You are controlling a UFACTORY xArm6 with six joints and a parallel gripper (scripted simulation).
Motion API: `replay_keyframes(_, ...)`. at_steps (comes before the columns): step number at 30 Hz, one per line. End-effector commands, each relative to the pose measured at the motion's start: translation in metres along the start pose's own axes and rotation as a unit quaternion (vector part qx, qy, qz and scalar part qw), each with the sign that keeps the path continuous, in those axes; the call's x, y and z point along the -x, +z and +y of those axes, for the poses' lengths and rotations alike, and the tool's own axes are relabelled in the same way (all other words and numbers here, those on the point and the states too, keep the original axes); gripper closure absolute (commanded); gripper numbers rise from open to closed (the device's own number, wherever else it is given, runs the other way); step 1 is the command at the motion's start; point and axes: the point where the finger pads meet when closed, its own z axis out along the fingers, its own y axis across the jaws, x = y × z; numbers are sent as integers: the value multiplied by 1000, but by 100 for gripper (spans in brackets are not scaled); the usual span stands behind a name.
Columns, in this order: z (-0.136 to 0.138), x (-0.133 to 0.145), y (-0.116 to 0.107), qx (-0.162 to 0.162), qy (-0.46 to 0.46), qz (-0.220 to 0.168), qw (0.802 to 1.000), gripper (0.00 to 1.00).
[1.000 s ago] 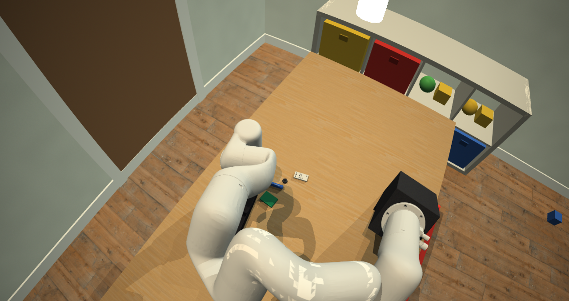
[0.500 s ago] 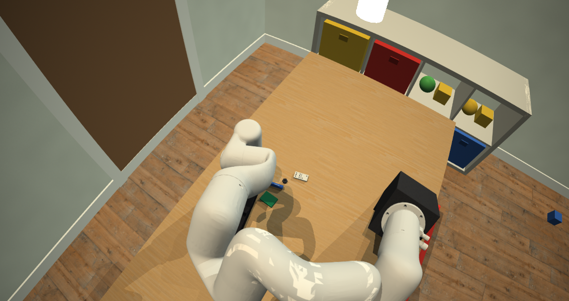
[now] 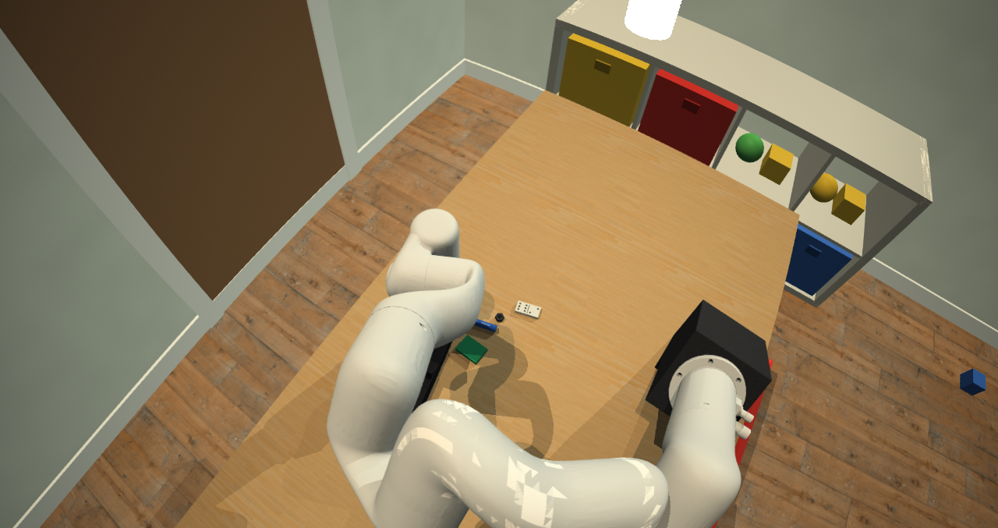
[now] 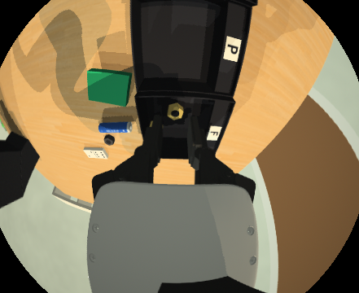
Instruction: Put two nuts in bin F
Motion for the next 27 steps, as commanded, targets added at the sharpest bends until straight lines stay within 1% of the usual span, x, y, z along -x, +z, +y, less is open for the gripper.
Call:
replay_keyframes(1,1,0,-6,2,0,-1,1000,70)
replay_keyframes(21,1,0,-30,2,0,-1,1000,70)
replay_keyframes(23,1,0,-37,2,0,-1,1000,70)
replay_keyframes(27,1,0,-37,2,0,-1,1000,70)
